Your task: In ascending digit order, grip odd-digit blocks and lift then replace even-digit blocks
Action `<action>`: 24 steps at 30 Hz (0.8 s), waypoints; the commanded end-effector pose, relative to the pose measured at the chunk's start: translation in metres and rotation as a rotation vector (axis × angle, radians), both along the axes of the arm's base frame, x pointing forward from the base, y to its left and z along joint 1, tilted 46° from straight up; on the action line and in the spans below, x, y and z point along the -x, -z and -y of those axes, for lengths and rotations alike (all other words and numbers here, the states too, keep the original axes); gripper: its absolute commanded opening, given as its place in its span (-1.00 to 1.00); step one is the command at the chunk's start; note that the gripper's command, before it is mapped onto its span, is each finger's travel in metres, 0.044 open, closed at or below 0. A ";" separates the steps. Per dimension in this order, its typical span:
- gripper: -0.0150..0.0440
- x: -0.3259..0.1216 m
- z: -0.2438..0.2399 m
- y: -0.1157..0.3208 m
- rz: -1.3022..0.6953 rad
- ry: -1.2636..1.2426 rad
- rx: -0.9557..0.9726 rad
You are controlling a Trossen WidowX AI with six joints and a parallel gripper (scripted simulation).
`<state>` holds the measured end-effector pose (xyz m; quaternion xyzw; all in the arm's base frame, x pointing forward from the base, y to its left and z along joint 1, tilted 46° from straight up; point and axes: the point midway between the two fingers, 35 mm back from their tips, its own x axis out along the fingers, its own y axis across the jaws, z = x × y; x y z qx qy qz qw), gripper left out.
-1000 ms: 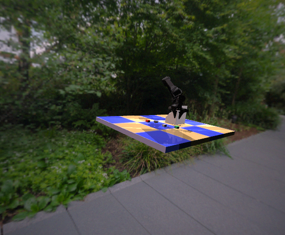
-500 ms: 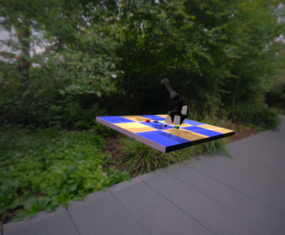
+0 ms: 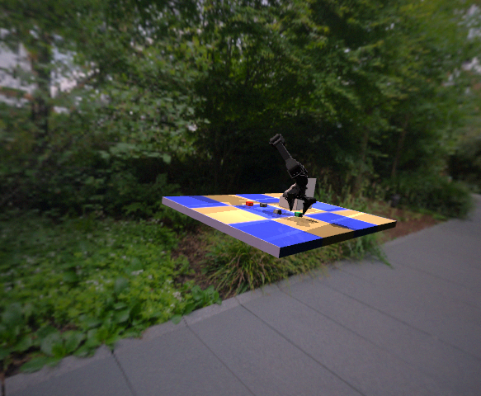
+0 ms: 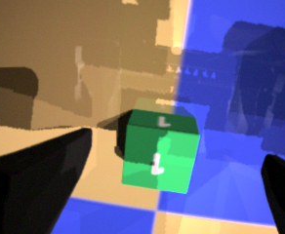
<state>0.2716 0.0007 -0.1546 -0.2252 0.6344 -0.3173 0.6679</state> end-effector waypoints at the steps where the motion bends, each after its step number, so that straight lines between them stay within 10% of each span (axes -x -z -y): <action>1: 0.86 0.002 0.005 0.004 -0.005 -0.004 0.005; 12: -0.08 0.002 0.005 0.004 -0.005 -0.004 0.005; 24: -0.08 0.002 0.005 0.004 -0.005 -0.004 0.005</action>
